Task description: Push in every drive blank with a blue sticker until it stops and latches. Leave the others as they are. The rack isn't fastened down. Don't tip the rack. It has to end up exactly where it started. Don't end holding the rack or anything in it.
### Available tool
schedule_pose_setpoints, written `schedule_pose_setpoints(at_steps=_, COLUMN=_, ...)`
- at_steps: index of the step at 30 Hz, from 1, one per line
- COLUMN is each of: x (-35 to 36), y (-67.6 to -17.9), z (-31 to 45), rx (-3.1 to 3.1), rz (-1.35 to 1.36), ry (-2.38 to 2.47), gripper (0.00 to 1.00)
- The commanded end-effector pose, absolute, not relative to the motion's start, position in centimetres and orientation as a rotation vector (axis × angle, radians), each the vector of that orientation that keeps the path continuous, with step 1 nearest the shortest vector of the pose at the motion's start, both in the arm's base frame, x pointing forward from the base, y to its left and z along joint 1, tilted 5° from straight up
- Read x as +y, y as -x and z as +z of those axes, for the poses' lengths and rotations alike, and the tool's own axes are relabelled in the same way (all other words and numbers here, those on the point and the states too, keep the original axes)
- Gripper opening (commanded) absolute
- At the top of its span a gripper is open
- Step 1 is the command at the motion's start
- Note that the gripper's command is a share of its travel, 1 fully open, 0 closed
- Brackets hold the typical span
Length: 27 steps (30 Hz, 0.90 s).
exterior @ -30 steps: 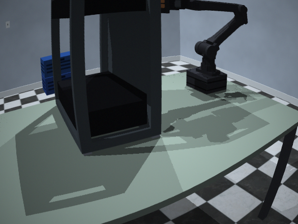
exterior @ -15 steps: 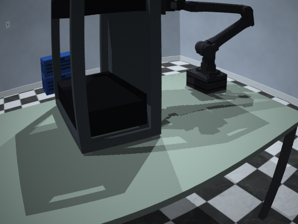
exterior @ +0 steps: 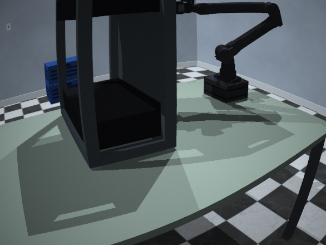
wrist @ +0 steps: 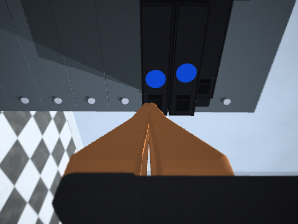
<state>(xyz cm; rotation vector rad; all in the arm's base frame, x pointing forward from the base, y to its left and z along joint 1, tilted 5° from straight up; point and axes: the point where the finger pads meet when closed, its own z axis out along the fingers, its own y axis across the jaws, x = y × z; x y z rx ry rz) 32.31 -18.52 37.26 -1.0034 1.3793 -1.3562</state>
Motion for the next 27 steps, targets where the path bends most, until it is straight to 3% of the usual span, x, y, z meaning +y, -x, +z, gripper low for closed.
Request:
schedule_pose_setpoints(at_steps=1, x=-19.1, y=-32.3, z=38.6, rx=1.355, rz=-1.381, ry=0.987, gripper=0.0)
schedule_pose_setpoints(at_steps=7, x=-18.8, y=-33.7, z=41.6, rx=1.298, rz=-1.409, ry=0.991, gripper=0.0)
schedule_pose_setpoints(at_steps=13, x=-19.9, y=-38.3, z=41.6, rx=1.295, rz=-1.415, ry=0.996, gripper=0.0)
schedule_pose_setpoints(at_steps=27, x=-20.5, y=-38.6, z=41.1, rx=1.314, rz=-1.413, ry=0.988, gripper=0.0)
